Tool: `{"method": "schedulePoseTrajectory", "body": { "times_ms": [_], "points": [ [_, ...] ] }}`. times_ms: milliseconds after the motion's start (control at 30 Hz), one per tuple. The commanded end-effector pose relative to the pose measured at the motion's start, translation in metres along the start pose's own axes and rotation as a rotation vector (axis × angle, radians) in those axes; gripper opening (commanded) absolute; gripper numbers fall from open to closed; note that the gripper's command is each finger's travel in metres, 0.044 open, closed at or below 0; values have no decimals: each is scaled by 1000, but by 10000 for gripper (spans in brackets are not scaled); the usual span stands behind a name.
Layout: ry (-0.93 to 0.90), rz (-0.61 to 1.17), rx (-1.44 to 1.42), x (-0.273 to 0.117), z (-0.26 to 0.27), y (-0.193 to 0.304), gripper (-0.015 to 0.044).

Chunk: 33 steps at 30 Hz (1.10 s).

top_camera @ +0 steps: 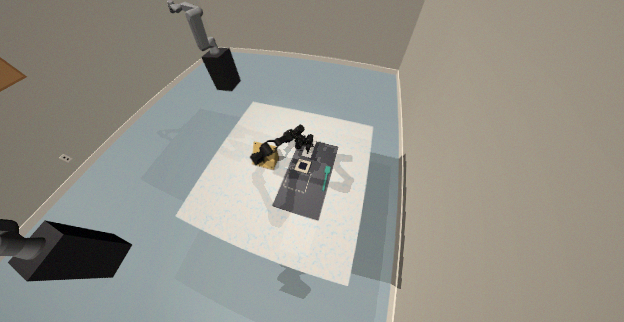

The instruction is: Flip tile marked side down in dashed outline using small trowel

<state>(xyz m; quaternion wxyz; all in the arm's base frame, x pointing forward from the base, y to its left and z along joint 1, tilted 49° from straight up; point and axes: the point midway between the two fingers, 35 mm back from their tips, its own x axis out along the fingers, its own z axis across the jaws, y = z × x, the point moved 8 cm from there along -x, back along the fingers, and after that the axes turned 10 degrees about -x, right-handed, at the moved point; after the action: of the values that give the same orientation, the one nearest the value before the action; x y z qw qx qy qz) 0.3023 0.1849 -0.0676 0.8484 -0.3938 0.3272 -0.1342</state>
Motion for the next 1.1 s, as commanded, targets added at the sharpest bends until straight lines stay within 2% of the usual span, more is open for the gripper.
{"method": "schedulePoseTrajectory", "body": {
  "times_ms": [0, 1067],
  "points": [
    [-6, 2, 2, 2, -4, 0, 0],
    [-5, 0, 0, 18, -30, -21, 0]
  ]
}}
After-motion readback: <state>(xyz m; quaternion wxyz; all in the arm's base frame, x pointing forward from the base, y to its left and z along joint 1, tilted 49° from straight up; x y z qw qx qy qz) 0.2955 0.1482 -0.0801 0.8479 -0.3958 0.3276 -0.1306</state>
